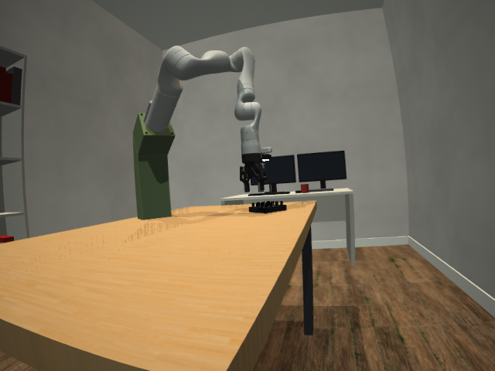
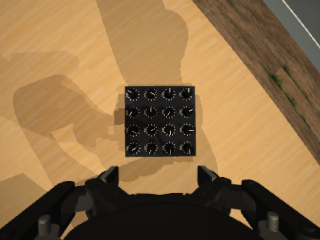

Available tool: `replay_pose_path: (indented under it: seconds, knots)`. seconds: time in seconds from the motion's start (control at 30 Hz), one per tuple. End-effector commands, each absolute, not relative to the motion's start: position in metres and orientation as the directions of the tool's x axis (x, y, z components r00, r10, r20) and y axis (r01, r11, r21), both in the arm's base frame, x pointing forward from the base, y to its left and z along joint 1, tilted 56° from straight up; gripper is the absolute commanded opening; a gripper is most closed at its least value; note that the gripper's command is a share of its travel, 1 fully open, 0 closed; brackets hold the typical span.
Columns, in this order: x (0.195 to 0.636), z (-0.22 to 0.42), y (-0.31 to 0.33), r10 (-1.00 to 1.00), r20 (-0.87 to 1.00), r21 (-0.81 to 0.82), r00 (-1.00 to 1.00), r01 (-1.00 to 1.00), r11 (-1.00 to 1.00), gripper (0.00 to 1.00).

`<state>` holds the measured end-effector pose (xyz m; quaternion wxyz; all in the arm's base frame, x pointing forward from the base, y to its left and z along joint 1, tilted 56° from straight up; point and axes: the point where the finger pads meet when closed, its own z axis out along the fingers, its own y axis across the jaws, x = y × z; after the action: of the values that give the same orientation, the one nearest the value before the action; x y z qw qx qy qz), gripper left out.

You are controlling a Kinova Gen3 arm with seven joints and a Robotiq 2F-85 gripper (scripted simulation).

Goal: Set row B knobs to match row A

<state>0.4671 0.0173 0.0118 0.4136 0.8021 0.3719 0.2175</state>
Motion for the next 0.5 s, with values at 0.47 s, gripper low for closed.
replay_pose_path:
  seconds: [0.47]
  knots:
    - [0.451, 0.011, -0.004, 0.775, 0.031, 0.830, 0.631, 0.416, -0.372, 1.00]
